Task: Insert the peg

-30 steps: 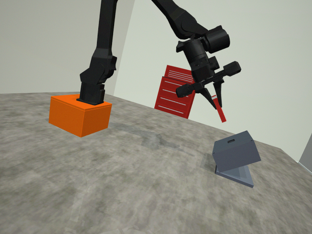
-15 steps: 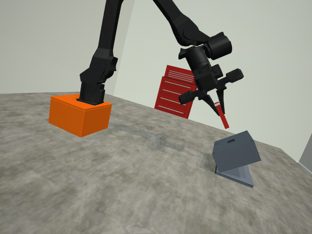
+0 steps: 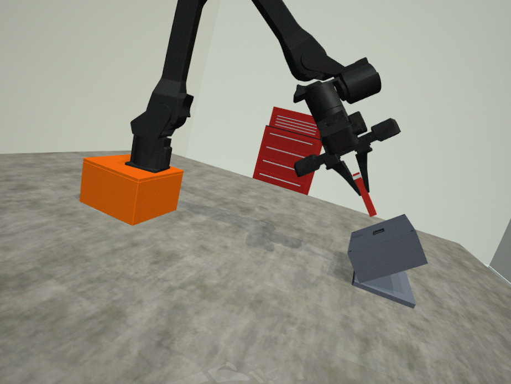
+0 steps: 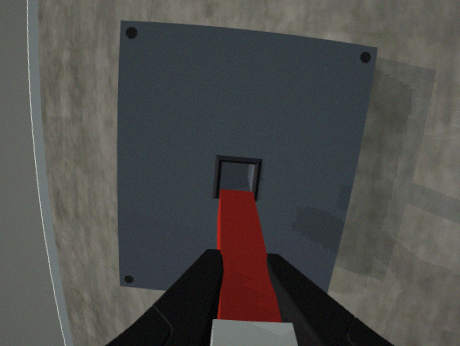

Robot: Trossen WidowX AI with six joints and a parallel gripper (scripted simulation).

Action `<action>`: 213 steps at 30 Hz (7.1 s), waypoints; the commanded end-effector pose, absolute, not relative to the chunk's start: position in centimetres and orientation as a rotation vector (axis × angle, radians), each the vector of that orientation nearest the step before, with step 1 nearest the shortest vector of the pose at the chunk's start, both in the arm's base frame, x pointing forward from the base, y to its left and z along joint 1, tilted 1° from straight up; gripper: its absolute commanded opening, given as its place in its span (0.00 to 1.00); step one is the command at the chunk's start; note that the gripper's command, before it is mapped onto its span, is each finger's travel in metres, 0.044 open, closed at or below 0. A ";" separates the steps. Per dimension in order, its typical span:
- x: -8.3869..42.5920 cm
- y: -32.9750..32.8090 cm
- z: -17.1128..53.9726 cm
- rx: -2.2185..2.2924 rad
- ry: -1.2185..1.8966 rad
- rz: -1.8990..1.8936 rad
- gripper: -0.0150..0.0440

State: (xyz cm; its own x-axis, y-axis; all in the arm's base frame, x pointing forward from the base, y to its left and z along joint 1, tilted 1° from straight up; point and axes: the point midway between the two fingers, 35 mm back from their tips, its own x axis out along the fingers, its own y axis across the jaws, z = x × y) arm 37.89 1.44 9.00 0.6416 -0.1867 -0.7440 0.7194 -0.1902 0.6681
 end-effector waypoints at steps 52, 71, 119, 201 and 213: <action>39.3 1.0 7.0 1.561 0.456 -0.863 0.25; 39.7 1.0 6.5 1.561 0.456 -0.863 0.25; 41.2 0.5 5.1 1.561 0.455 -0.863 0.25; 38.1 1.8 9.4 1.560 0.460 -0.866 1.00; 37.1 2.1 10.6 1.558 0.463 -0.867 1.00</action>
